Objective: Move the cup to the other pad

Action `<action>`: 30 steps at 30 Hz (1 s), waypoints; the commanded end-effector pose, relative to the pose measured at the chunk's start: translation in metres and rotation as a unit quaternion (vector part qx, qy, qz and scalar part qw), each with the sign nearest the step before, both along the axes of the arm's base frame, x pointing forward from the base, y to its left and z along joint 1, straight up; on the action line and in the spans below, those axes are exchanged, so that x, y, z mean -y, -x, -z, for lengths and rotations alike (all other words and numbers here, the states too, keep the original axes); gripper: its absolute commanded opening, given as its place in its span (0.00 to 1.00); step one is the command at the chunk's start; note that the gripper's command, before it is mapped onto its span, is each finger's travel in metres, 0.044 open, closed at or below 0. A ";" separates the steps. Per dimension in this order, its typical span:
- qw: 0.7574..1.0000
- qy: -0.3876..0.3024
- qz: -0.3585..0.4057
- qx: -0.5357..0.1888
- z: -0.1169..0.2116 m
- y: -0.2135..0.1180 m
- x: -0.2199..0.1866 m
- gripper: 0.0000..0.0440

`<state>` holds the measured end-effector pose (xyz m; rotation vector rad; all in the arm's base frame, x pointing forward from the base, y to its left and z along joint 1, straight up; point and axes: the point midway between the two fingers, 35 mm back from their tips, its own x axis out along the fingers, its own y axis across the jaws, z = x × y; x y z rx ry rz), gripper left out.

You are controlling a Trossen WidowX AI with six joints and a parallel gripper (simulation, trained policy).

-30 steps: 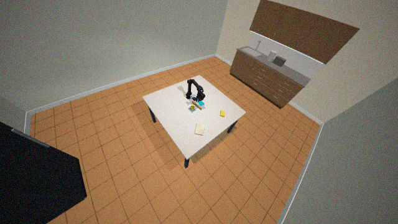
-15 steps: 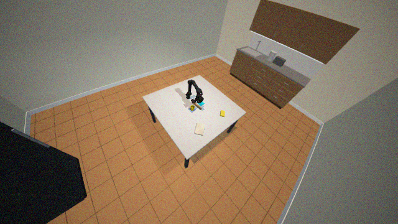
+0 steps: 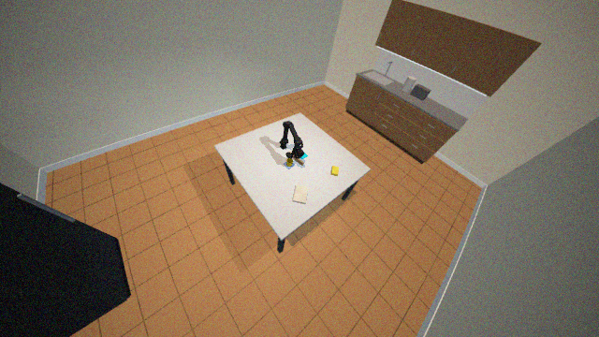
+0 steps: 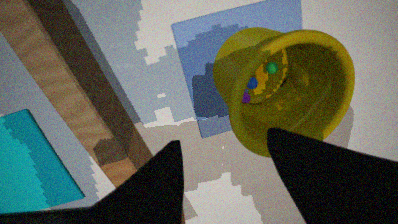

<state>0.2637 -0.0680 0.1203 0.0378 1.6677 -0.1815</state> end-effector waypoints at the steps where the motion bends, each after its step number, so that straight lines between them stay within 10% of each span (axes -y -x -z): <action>1: 1.000 -0.001 -0.010 -0.012 0.013 0.003 0.005 0.46; 15: 0.996 -0.023 -0.072 -0.037 0.057 0.009 0.013 0.47; 24: 0.989 -0.033 -0.133 -0.047 0.067 0.015 0.015 0.02; 30: 0.984 -0.037 -0.167 -0.046 0.060 0.015 0.014 0.00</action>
